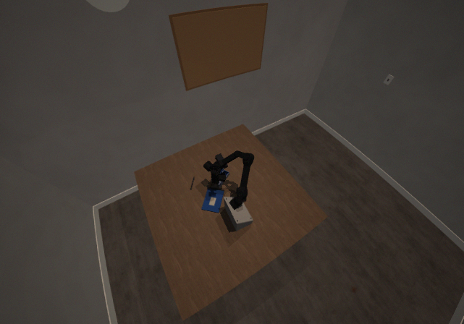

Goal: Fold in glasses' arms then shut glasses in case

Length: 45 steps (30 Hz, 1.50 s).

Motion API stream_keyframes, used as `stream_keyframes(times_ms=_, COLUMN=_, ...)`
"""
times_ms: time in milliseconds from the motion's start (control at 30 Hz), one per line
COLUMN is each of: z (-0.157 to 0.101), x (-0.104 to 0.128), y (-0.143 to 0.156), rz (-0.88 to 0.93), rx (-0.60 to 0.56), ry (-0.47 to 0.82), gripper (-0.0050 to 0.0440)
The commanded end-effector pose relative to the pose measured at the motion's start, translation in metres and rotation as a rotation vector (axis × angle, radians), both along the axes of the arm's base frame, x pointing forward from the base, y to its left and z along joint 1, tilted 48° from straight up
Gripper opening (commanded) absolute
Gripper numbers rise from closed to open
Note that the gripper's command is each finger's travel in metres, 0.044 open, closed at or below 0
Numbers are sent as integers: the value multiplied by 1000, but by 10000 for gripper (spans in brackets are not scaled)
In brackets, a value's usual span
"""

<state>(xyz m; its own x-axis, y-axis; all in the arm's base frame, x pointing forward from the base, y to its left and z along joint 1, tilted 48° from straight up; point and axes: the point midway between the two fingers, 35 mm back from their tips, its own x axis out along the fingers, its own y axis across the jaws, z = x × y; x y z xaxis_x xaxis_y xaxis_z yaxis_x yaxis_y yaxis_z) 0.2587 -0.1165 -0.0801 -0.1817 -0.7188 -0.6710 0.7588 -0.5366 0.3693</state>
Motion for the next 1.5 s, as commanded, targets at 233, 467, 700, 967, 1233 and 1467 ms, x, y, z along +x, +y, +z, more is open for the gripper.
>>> stream_keyframes(times_ms=233, z=-1, x=0, y=0, rz=-3, rx=2, ry=-1, gripper=0)
stream_keyframes(times_ms=467, z=-1, x=0, y=0, rz=-3, rx=2, ry=-1, gripper=0)
stream_keyframes(times_ms=700, z=-1, x=0, y=0, rz=-3, rx=2, ry=-1, gripper=0)
stream_keyframes(times_ms=967, z=-1, x=0, y=0, rz=-3, rx=2, ry=-1, gripper=0)
stream_keyframes(times_ms=1233, z=-1, x=0, y=0, rz=-3, rx=2, ry=-1, gripper=0)
stream_keyframes(times_ms=1467, z=35, x=15, y=-19, rz=-3, rx=2, ry=-1, gripper=0)
